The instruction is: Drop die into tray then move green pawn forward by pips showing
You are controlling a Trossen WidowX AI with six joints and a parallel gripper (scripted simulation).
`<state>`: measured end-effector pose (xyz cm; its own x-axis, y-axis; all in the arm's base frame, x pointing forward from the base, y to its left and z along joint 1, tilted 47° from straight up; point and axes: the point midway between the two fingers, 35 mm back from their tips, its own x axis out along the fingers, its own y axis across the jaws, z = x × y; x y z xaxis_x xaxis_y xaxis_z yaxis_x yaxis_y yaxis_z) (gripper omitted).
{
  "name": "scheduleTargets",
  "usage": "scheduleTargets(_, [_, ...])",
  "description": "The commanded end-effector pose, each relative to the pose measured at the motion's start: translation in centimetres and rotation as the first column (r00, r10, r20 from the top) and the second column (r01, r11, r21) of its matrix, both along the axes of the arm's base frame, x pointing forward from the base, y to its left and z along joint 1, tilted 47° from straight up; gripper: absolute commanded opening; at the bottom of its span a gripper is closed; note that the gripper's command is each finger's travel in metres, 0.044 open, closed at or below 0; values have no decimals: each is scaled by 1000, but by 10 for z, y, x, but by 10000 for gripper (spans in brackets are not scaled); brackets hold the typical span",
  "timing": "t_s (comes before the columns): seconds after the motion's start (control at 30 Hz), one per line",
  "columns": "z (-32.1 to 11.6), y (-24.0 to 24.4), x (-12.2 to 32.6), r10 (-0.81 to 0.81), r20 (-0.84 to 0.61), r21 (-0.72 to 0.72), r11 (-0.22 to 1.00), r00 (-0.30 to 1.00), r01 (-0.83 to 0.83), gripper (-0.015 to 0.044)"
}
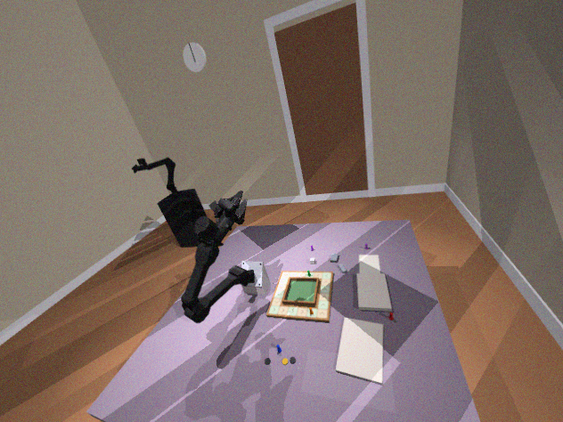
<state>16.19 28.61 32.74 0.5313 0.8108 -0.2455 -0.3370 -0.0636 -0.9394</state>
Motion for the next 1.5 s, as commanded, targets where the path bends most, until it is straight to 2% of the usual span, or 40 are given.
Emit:
scheduleTargets(0.0, [-1,0,1,-3,-4,-2,1000,1000,3,374])
scheduleTargets(0.13, [-27,6,24,-87,-100,-64,995,991,81,275])
scheduleTargets(0.33, [-76,12,63,-280,-295,-169,956,914,239,275])
scheduleTargets(0.5, [-140,12,104,-541,-488,-307,841,685,446,275])
scheduleTargets(0.63, [-193,3,131,-716,-551,-431,685,429,588,275])
scheduleTargets(0.77, [-248,-15,146,-832,-508,-576,520,223,631,275])
scheduleTargets(0.93, [-284,-31,156,-885,-463,-646,372,45,667,275])
scheduleTargets(1.07, [-330,-56,164,-895,-387,-700,129,-221,702,275])
scheduleTargets(1.3, [-415,-116,163,-746,-205,-678,-358,-633,642,275])
scheduleTargets(1.47, [-464,-142,157,-614,-130,-591,-583,-779,558,275])
